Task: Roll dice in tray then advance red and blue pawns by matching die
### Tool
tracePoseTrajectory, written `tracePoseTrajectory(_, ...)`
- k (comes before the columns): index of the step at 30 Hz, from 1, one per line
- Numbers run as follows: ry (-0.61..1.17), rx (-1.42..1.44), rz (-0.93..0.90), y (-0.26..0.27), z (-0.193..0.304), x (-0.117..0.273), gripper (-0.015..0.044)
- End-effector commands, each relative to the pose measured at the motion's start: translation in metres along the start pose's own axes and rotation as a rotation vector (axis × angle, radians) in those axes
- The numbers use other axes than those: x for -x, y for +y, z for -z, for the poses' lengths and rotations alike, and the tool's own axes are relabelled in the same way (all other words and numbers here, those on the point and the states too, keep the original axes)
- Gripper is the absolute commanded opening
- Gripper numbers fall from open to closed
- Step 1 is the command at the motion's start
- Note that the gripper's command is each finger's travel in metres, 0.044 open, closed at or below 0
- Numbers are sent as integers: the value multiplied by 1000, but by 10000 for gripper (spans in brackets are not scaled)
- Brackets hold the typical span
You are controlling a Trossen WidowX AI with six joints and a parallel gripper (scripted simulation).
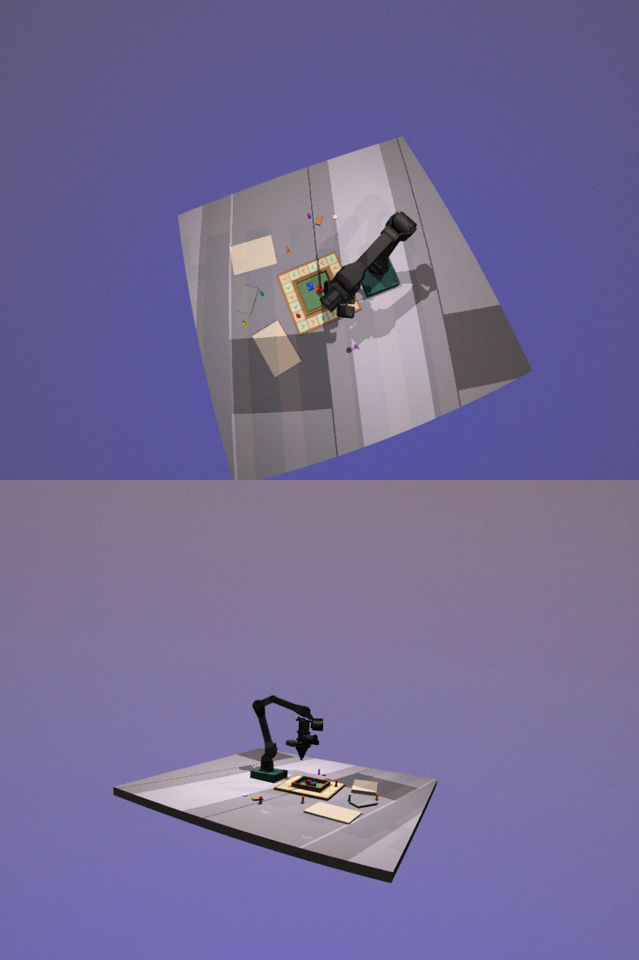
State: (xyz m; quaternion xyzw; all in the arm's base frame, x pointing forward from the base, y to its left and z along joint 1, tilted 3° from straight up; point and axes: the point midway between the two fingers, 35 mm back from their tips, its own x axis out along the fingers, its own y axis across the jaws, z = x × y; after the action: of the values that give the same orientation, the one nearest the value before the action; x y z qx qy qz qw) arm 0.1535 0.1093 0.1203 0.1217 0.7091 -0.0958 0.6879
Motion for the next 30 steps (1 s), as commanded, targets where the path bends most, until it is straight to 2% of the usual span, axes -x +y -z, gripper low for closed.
tracePoseTrajectory(1, 2, 3, 6, -15, -8, -13, 0)
tracePoseTrajectory(17, 2, 3, 9, -64, -26, -54, 0)
tracePoseTrajectory(24, 2, 3, 9, -66, -26, -60, 0)
tracePoseTrajectory(30, 2, 3, 9, -66, -27, -84, 0)
